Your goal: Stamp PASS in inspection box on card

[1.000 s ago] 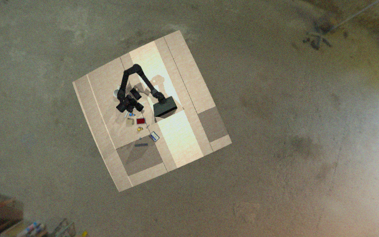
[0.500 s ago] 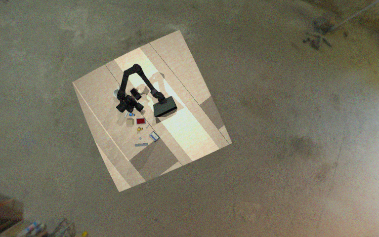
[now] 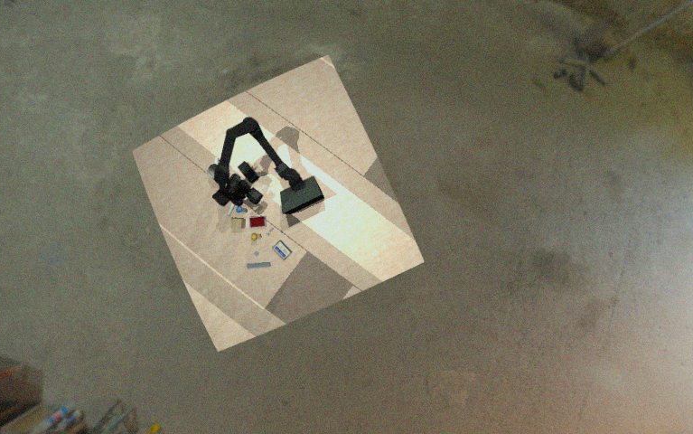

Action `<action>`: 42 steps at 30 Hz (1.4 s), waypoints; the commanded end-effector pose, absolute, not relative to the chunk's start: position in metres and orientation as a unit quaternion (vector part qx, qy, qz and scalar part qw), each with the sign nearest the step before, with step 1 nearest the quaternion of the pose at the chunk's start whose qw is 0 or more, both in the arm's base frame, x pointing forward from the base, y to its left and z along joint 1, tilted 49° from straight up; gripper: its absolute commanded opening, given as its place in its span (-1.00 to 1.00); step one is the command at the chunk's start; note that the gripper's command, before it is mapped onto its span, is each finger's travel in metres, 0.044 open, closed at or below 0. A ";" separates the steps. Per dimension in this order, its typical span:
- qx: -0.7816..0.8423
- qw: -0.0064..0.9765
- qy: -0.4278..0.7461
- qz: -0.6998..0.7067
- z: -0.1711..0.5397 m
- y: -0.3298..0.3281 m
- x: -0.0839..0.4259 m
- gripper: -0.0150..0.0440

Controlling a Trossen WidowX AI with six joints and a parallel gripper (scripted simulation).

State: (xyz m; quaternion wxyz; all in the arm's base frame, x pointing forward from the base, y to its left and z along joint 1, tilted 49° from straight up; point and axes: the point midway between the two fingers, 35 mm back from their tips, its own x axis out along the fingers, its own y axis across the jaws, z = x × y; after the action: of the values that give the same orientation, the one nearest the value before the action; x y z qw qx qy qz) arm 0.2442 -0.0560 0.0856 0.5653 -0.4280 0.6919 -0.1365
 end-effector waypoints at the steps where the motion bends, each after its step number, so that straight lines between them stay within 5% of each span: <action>1: -0.428 0.565 0.692 -0.138 0.086 -0.057 0.245 -0.49; 42: -0.427 0.566 0.692 -0.136 0.106 -0.032 0.246 -0.49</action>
State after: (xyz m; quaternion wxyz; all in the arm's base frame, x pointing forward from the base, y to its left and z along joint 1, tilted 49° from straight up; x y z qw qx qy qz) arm 0.2462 -0.0358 0.1044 0.5664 -0.4287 0.6907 -0.1354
